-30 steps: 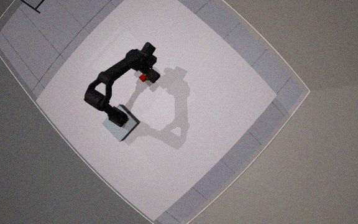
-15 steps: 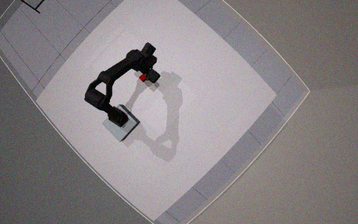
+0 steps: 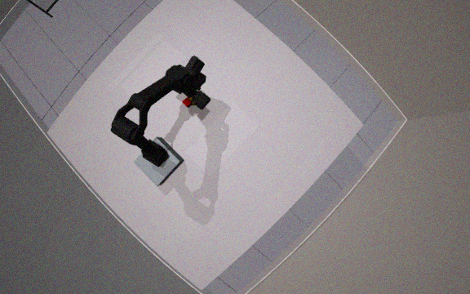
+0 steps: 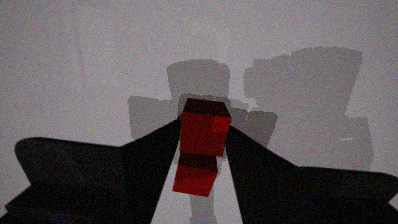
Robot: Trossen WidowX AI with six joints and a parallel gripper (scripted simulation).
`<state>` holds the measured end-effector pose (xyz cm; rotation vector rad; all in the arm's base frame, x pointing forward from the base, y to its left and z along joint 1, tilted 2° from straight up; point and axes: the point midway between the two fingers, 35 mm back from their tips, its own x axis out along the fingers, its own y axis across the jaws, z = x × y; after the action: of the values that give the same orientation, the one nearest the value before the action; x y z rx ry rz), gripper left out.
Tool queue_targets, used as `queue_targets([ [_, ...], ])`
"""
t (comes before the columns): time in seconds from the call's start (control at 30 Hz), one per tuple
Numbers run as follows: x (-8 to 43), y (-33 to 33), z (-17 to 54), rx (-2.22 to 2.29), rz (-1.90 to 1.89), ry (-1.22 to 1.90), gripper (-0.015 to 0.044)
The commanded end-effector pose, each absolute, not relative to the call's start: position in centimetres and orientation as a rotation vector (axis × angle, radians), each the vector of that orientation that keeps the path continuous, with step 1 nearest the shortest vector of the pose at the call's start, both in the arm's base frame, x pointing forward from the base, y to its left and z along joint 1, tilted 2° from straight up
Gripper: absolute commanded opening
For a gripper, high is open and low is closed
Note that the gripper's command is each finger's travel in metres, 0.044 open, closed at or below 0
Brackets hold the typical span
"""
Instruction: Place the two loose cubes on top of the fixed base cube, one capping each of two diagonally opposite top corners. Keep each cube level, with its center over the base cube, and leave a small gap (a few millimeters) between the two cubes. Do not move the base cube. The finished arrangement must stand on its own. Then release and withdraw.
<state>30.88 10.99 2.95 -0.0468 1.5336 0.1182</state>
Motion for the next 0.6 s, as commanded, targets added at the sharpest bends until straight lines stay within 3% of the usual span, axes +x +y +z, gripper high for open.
queue_targets([
  [0.0,30.9,10.9,2.9,-0.05,0.116,1.532,0.0205],
  [0.57,30.8,10.9,5.3,-0.047,0.118,1.534,0.0205],
])
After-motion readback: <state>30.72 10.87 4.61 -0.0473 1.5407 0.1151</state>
